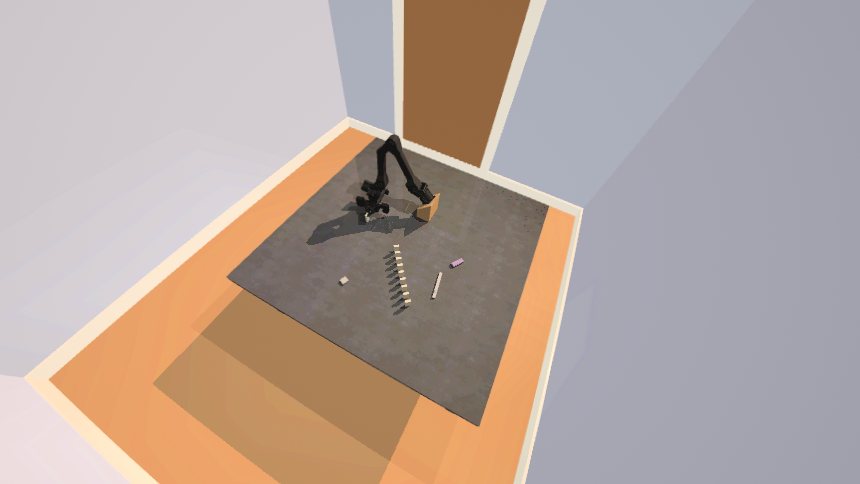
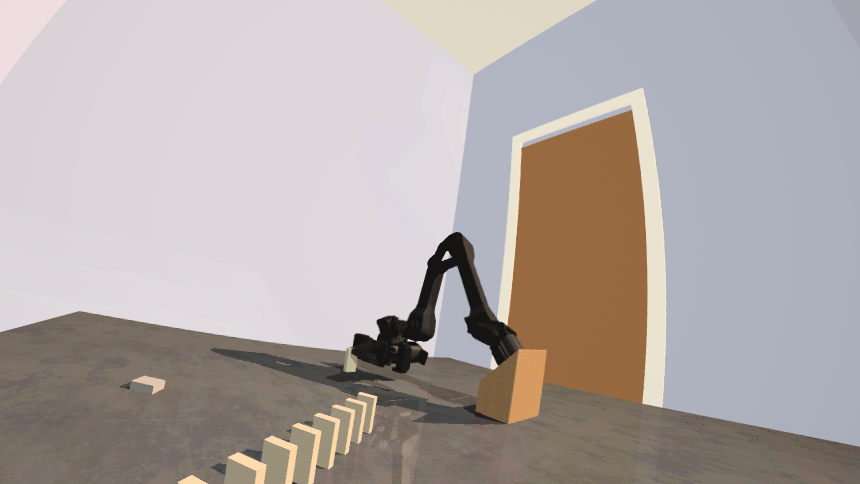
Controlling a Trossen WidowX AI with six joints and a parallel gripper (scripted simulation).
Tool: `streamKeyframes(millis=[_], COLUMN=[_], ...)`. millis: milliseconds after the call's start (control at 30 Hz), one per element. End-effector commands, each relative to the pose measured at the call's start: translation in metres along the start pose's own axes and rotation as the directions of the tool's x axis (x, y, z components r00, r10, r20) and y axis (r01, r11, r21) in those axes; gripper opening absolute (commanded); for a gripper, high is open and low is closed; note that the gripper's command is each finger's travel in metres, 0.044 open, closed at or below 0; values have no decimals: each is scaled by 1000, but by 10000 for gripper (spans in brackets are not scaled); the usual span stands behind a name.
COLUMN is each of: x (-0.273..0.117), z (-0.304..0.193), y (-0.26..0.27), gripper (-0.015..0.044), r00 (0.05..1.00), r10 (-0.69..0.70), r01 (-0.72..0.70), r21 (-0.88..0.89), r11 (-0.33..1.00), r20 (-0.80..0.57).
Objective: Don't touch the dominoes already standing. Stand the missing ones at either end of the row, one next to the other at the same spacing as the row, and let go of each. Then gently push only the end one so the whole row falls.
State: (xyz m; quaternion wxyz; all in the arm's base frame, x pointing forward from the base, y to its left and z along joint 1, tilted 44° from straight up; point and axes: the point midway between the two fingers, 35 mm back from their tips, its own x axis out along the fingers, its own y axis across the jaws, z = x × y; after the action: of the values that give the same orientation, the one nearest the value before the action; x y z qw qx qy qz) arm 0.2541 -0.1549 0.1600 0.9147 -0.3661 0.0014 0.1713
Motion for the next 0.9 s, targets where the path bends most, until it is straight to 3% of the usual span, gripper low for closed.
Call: streamKeyframes(millis=[0, 533, 867], x=[0, 0, 0], z=[-10, -22, -22], y=[-1, 1, 1], gripper=[28, 28, 291], r00=[1000, 1000, 1000], r10=[-4, -6, -6], r01=[4, 6, 6], r21=[-17, -24, -24], r11=[1000, 1000, 1000], r20=[5, 8, 8])
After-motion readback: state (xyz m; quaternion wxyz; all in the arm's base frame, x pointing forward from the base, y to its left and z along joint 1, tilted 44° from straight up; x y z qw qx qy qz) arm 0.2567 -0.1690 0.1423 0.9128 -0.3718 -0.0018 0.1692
